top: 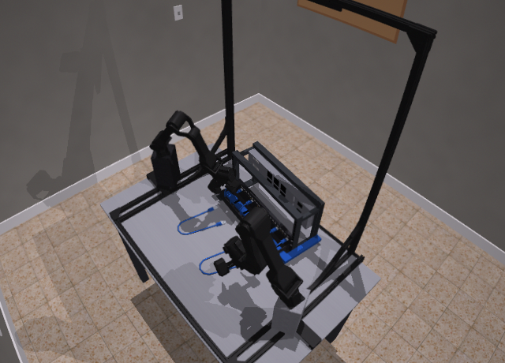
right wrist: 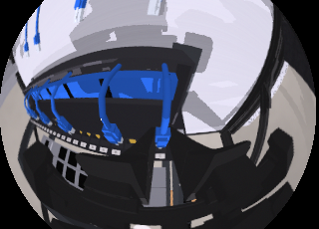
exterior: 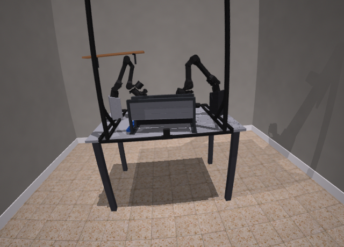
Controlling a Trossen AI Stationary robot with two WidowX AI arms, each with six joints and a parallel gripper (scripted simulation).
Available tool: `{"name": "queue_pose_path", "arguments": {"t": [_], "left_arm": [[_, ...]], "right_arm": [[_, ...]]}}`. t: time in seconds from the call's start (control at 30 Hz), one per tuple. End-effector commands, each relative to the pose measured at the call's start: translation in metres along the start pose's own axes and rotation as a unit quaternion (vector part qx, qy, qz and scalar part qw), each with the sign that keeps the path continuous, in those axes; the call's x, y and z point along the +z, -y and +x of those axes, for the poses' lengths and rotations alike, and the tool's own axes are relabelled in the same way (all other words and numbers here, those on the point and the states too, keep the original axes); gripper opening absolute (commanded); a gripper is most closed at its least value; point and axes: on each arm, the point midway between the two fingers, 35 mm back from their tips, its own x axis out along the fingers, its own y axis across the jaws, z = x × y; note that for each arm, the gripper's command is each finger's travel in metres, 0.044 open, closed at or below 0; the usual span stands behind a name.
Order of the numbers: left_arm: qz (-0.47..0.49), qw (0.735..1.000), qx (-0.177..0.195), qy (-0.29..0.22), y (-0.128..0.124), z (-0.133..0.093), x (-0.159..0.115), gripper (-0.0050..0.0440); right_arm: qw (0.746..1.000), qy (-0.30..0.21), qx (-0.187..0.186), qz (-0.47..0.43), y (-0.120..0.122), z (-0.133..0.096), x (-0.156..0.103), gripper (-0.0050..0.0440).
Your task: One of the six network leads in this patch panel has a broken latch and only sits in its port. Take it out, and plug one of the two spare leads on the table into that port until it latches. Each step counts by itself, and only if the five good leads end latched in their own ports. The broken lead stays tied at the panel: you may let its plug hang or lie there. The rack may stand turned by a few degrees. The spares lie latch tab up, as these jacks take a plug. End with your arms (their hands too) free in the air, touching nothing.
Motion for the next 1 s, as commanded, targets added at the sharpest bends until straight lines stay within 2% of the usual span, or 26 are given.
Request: {"name": "queue_pose_path", "arguments": {"t": [0.0,0.33,0.37,0.9,0.93,0.97], "left_arm": [[0.000,1.000,0.000,0.000,0.000,0.000,0.000,0.0440],[0.000,1.000,0.000,0.000,0.000,0.000,0.000,0.0440],[0.000,1.000,0.000,0.000,0.000,0.000,0.000,0.0440],[0.000,1.000,0.000,0.000,0.000,0.000,0.000,0.0440],[0.000,1.000,0.000,0.000,0.000,0.000,0.000,0.0440],[0.000,1.000,0.000,0.000,0.000,0.000,0.000,0.0440]], "right_arm": [[1.000,0.022,-0.001,0.020,0.003,-0.020,0.033,0.0055],[1.000,0.022,-0.001,0.020,0.003,-0.020,0.033,0.0055],[1.000,-0.007,0.000,-0.007,0.000,0.003,-0.003,0.0055],[1.000,-0.007,0.000,-0.007,0.000,0.003,-0.003,0.0055],[1.000,-0.007,0.000,0.001,0.000,0.000,0.000,0.0176],[1.000,-0.007,0.000,0.001,0.000,0.000,0.000,0.0176]]}}
